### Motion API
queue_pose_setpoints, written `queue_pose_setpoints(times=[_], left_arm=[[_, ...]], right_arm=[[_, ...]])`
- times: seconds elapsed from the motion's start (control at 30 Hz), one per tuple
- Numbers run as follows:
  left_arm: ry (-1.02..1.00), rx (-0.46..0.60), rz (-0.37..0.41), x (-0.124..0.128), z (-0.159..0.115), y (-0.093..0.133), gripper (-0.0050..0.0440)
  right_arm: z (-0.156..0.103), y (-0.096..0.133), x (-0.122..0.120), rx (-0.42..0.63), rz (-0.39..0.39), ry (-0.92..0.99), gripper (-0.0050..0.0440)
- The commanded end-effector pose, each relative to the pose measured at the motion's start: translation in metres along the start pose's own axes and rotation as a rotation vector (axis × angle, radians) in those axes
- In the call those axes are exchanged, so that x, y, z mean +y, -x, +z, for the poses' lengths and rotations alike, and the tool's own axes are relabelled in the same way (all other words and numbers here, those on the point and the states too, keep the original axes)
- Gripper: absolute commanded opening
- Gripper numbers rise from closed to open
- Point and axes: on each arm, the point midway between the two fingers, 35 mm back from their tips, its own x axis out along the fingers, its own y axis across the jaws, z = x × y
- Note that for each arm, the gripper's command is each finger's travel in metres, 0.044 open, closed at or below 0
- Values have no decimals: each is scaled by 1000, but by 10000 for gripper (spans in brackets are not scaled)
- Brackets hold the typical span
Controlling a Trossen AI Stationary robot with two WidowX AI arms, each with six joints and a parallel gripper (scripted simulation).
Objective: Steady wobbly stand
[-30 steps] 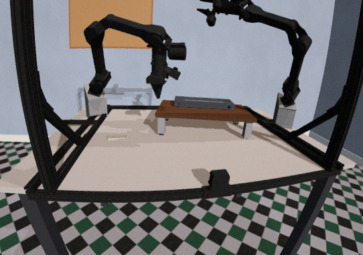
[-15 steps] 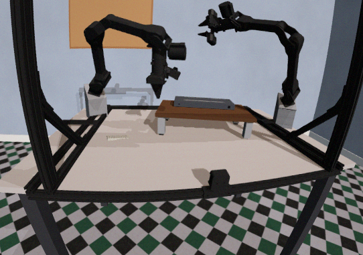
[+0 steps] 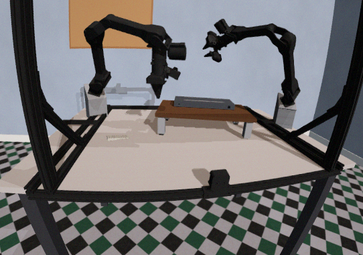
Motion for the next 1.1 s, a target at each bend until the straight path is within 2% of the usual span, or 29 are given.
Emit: queue_pose_setpoints(times=[0.0,0.13,0.37,0.53,0.7,0.93,1.07], left_arm=[[0,0,0,0,0,0,0],[0,0,0,0,0,0,0],[0,0,0,0,0,0,0],[0,0,0,0,0,0,0],[0,0,0,0,0,0,0],[0,0,0,0,0,0,0],[0,0,0,0,0,0,0]], right_arm=[[-53,-26,39,107,145,-36,241],[-95,-37,78,187,284,-63,241],[-100,-37,82,200,296,-74,241],[-147,-39,135,288,478,-118,241],[-187,-30,188,360,661,-175,241],[-188,-28,189,368,664,-182,241],[-211,-16,225,409,794,-229,241]])
